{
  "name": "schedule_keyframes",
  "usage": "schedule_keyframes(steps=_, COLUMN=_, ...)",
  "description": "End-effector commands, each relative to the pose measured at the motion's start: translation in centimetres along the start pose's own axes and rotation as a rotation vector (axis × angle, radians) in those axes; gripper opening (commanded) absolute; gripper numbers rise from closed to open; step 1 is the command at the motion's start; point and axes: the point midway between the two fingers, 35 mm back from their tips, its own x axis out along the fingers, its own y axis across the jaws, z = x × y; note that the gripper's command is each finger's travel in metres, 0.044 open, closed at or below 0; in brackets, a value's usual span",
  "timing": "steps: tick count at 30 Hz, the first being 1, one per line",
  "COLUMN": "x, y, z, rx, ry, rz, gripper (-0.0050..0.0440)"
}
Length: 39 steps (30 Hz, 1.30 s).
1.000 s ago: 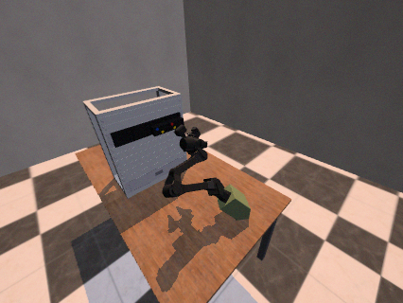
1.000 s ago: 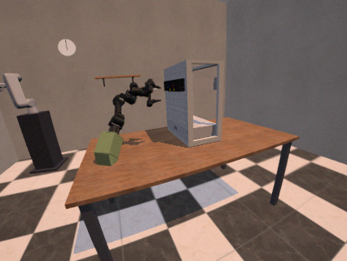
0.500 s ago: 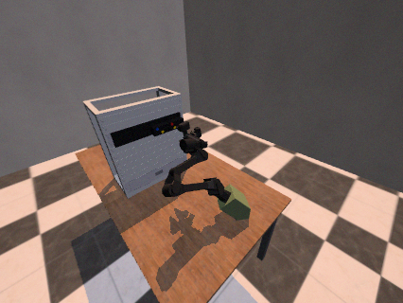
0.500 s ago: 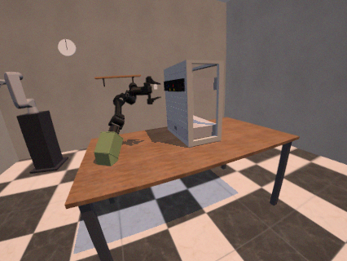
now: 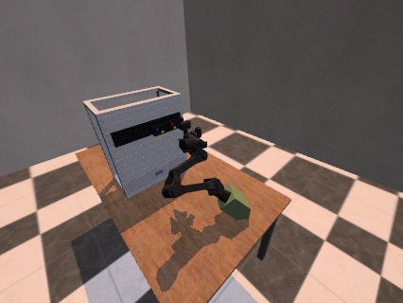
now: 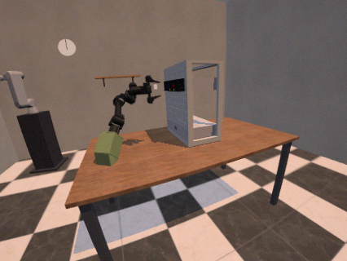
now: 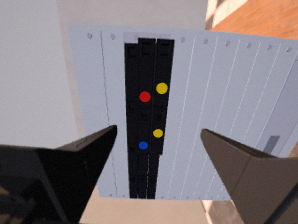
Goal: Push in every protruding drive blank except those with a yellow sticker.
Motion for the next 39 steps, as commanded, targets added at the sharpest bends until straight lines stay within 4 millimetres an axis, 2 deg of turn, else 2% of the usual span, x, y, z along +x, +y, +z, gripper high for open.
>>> schedule_keyframes(steps=1, x=0.1, y=0.4, z=-0.2, rx=0.003, ry=0.001, rz=0.009, gripper=0.044)
schedule_keyframes(steps=26, x=0.2, y=0.4, z=-0.4, rx=0.003, ry=-0.001, rz=0.008, gripper=0.044)
schedule_keyframes(steps=39, x=1.7, y=0.2, z=-3.4, rx=0.004, ry=-0.003, rz=0.007, gripper=0.044)
